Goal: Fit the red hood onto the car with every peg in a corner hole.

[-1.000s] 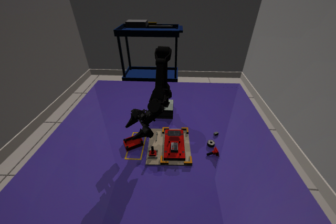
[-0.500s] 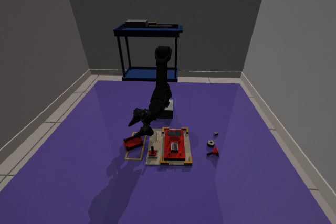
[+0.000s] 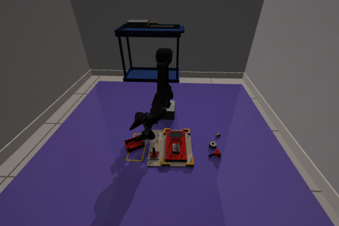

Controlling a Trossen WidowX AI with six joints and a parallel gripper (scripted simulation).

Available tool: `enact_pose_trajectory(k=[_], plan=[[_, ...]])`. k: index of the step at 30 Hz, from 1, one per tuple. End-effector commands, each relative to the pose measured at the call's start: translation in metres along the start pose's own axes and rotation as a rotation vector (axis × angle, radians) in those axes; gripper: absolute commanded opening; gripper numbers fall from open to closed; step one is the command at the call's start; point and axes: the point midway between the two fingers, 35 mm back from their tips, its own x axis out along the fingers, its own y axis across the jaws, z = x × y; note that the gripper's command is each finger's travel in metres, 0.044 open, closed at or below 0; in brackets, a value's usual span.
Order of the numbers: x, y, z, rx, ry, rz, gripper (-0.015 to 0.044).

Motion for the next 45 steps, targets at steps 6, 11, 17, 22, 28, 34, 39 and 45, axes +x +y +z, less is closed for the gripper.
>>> enact_pose_trajectory(k=[6, 11, 17, 22, 28, 34, 39, 45], plan=[[0.005, 0.001, -0.007, 0.003, -0.002, -0.004, 0.0440], [0.008, 0.002, -0.011, 0.004, -0.003, -0.004, 0.0440], [0.011, 0.003, -0.016, 0.006, -0.004, -0.003, 0.0440], [0.013, 0.004, -0.020, 0.007, -0.005, -0.002, 0.0440], [0.016, 0.005, -0.025, 0.009, -0.006, -0.001, 0.0440], [0.019, 0.006, -0.030, 0.010, -0.007, 0.000, 0.0440], [0.020, 0.006, -0.033, 0.011, -0.008, 0.000, 0.0440], [0.021, 0.006, -0.035, 0.011, -0.008, 0.000, 0.0440]])
